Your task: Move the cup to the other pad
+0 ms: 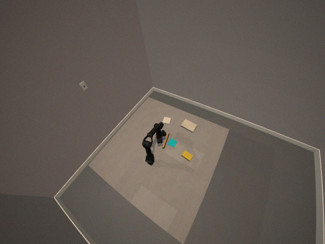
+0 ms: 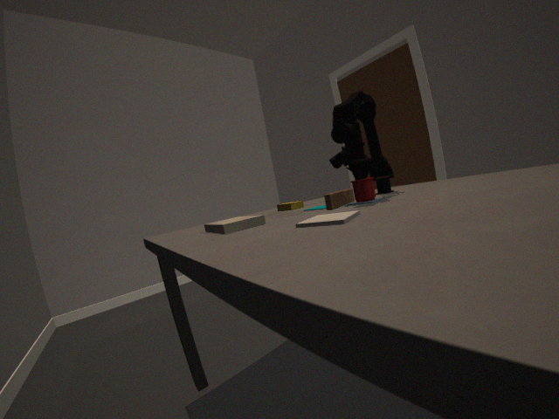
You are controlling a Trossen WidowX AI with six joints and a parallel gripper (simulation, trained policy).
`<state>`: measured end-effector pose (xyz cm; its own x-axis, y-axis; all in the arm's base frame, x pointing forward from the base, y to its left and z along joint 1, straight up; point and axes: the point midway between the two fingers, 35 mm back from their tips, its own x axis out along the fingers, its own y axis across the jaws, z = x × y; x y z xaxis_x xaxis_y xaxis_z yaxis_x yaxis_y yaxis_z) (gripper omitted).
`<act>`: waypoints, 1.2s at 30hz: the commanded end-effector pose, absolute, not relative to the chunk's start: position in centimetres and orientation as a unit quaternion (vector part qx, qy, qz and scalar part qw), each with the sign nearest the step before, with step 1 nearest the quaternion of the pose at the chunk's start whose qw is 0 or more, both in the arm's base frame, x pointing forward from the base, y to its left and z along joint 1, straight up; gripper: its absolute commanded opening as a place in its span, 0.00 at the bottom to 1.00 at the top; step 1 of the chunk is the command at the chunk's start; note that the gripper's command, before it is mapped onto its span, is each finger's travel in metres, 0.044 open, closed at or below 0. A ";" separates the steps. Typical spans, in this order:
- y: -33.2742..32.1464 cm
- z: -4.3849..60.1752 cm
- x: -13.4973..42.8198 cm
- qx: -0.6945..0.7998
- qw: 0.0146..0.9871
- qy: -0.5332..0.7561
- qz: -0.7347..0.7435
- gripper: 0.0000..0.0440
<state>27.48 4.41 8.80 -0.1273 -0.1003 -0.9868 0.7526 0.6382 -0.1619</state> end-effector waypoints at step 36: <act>3.1 12.1 28.8 0.291 0.640 0.628 -0.332 0.00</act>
